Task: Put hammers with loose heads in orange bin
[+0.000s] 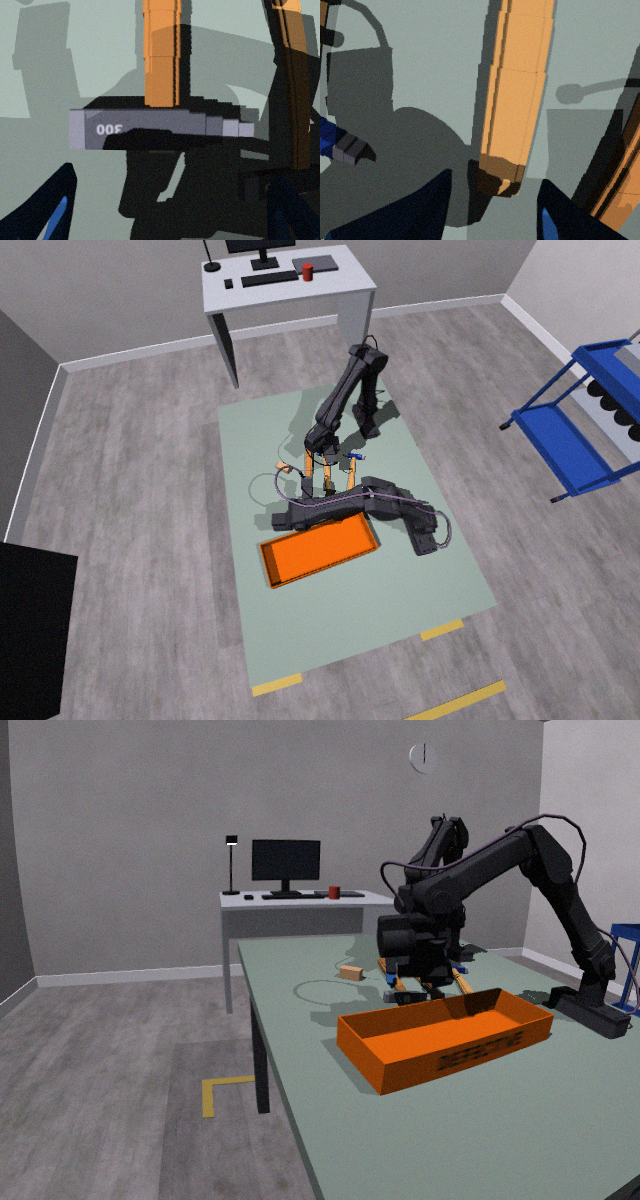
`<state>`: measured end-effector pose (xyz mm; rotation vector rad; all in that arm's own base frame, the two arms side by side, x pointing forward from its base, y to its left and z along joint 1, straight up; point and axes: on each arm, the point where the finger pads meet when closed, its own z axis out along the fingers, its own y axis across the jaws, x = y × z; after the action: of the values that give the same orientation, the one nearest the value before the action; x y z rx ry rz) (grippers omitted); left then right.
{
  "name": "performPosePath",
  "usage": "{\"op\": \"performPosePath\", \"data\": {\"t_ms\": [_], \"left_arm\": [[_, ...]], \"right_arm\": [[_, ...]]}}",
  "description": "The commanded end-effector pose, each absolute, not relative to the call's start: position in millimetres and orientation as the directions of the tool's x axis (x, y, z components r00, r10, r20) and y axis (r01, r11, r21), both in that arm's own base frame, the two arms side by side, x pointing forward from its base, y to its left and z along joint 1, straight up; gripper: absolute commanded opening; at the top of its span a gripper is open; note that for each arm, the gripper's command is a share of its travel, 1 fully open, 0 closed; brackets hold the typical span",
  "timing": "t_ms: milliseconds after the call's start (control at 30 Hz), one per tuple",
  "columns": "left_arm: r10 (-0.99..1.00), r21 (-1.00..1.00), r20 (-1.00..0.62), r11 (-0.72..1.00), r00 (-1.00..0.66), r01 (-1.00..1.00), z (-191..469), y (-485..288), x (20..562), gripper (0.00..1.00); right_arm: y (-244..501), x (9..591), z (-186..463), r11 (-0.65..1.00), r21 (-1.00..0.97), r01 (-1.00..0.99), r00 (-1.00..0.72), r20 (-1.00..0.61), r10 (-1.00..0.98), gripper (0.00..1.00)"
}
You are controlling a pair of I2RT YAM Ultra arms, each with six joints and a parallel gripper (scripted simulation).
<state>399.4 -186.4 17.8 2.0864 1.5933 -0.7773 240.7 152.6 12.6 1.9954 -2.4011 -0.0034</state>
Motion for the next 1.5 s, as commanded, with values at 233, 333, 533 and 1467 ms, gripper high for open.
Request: {"op": "performPosePath", "data": {"t_ms": [233,333,533,1467], "left_arm": [[0.720,-0.005,-0.664,-0.273,0.201,0.962,24,-190,400,1.00],[0.720,-0.005,-0.664,-0.273,0.201,0.962,24,-190,400,1.00],[0.720,-0.005,-0.664,-0.273,0.201,0.962,24,-190,400,1.00],[0.720,-0.005,-0.664,-0.273,0.201,0.962,24,-190,400,1.00]], "right_arm": [[156,251,-3,0.198,-0.005,-0.980,-0.198,-0.005,-0.980,0.48],[156,251,-6,0.198,-0.005,-0.980,-0.198,-0.005,-0.980,0.48],[157,253,-8,0.198,-0.012,-0.980,-0.198,-0.012,-0.980,0.42],[155,251,-5,0.184,-0.020,-0.983,-0.183,-0.020,-0.983,0.19]]}}
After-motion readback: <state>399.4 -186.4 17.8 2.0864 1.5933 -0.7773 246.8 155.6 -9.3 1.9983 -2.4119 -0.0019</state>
